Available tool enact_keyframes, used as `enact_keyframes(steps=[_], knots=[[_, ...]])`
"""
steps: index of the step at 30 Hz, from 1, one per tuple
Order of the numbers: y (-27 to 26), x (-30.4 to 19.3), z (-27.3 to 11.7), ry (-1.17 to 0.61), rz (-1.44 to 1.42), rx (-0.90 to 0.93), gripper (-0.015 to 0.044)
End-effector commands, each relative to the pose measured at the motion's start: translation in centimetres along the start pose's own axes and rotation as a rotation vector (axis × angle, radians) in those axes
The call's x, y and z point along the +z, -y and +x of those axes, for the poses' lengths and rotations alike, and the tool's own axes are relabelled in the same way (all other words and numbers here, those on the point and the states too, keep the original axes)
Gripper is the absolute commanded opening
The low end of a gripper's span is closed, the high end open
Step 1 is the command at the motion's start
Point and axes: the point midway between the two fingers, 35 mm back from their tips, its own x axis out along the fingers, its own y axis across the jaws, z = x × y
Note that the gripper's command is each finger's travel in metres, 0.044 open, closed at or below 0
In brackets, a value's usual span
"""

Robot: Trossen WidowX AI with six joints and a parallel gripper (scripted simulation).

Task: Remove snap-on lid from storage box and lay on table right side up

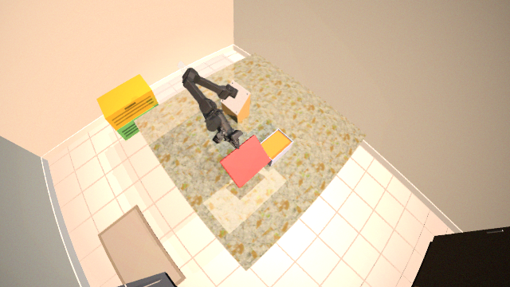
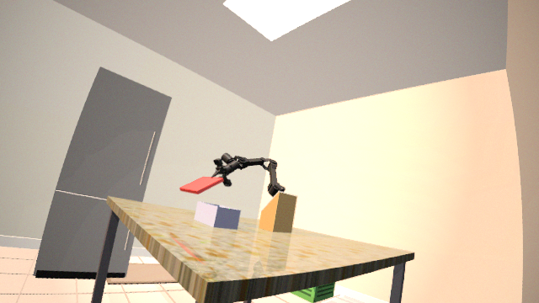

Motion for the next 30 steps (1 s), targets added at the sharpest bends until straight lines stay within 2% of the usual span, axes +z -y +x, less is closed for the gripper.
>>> enact_keyframes(steps=[1, 13, 30], knots=[[-0.5, 0.8, -0.2, -0.002, -0.003, 0.02, 0.0], [-0.4, 3.1, -0.4, -0.001, -0.004, 0.021, 0.0], [1.1, 2.7, 0.5, 0.0, -0.004, 0.021, 0.0]])
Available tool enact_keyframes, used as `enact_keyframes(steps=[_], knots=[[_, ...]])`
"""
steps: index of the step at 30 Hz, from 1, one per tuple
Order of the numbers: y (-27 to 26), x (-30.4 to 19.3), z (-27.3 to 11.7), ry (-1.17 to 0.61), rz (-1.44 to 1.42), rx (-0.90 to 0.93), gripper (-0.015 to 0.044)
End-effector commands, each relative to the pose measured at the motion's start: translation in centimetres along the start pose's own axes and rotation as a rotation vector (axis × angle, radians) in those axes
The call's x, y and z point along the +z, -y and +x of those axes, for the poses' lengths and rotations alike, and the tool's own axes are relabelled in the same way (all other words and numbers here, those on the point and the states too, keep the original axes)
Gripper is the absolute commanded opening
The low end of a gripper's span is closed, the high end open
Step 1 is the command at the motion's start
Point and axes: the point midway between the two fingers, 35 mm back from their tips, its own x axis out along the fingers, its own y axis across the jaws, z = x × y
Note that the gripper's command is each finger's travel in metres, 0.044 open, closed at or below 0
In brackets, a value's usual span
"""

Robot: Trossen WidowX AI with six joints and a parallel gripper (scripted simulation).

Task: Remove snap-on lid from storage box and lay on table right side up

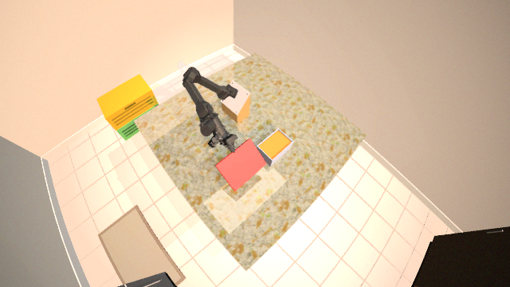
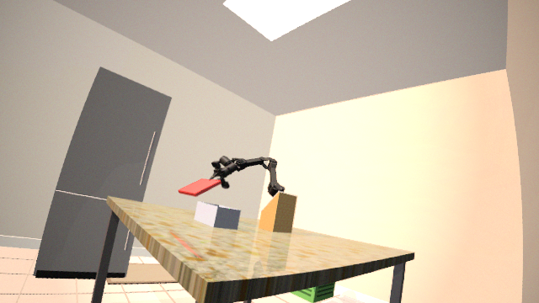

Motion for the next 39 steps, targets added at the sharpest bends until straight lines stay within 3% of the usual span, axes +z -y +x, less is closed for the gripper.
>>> enact_keyframes(steps=[1, 39], knots=[[-0.2, 0.0, 0.1, -0.002, -0.004, 0.02, 0.0], [2.1, 0.0, 2.1, -0.001, -0.006, 0.021, 0.0]])
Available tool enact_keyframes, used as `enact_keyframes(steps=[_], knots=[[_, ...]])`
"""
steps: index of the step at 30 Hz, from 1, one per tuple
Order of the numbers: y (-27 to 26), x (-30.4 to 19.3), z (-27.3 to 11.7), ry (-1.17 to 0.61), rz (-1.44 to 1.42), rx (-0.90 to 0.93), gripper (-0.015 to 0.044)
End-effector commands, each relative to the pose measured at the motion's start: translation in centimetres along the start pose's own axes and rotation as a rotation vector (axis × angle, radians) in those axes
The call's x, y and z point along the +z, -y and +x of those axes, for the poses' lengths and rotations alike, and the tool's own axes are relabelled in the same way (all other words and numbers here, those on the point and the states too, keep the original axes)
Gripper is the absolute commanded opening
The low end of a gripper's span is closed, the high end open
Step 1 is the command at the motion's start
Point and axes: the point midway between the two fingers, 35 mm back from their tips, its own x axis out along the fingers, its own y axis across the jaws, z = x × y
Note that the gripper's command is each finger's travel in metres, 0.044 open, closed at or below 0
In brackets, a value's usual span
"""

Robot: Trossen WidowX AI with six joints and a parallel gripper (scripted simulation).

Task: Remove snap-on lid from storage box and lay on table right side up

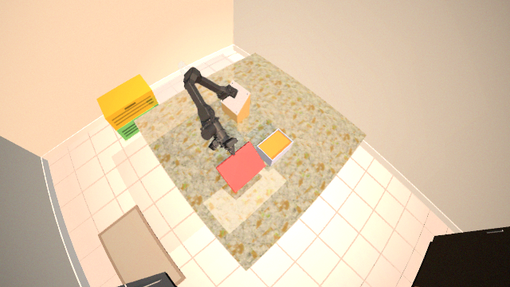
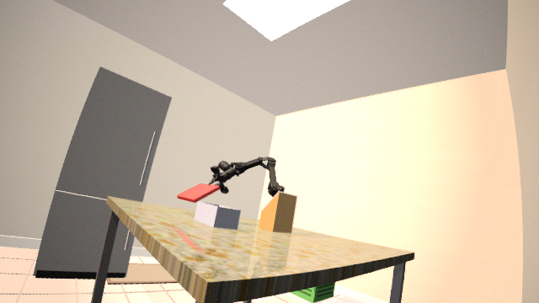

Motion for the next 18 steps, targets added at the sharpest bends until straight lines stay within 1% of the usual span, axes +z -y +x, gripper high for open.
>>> enact_keyframes(steps=[1, 18], knots=[[-0.3, 0.0, 0.1, -0.002, -0.005, 0.02, 0.0], [0.7, 0.0, 1.0, -0.001, -0.006, 0.02, 0.0]])
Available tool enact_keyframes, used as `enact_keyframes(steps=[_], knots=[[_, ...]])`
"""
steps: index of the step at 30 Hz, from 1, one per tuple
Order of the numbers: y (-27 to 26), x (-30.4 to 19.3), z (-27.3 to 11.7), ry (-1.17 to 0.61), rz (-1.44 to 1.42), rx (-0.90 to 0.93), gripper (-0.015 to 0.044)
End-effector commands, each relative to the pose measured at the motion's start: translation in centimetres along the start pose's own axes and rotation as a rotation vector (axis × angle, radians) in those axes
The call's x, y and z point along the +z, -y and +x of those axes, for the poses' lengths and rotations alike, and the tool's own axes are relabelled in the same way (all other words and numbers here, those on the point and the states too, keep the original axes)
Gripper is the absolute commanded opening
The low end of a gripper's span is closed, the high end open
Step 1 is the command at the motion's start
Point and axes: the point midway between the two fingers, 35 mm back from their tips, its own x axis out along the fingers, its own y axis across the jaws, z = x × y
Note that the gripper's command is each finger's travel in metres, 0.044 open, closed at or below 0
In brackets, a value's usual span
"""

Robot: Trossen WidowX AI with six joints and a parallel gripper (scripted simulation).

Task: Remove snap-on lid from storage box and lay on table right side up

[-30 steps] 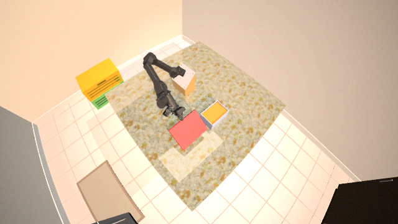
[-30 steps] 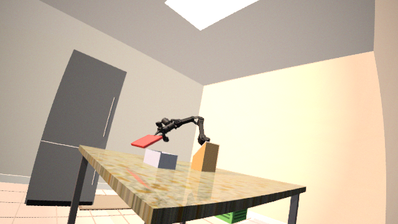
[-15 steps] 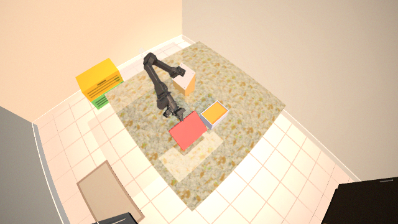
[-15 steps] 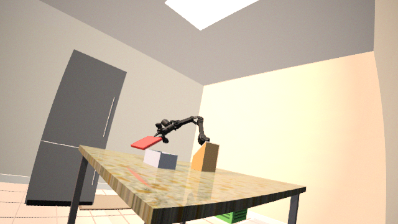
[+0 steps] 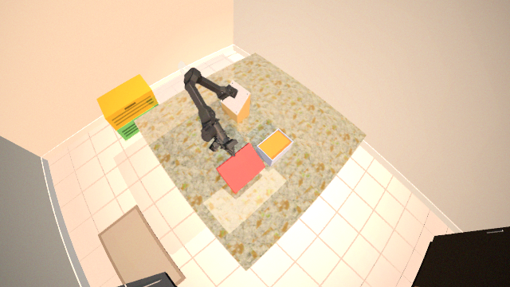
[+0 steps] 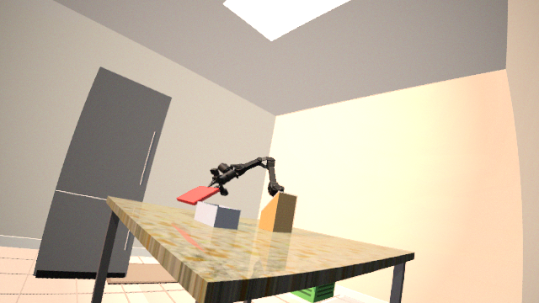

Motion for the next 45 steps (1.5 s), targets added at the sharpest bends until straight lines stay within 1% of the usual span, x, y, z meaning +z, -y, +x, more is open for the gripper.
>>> enact_keyframes(steps=[1, 45], knots=[[-0.3, 0.0, 0.1, -0.002, -0.006, 0.02, 0.0], [2.4, 0.0, 2.4, -0.001, -0.007, 0.02, 0.0]])
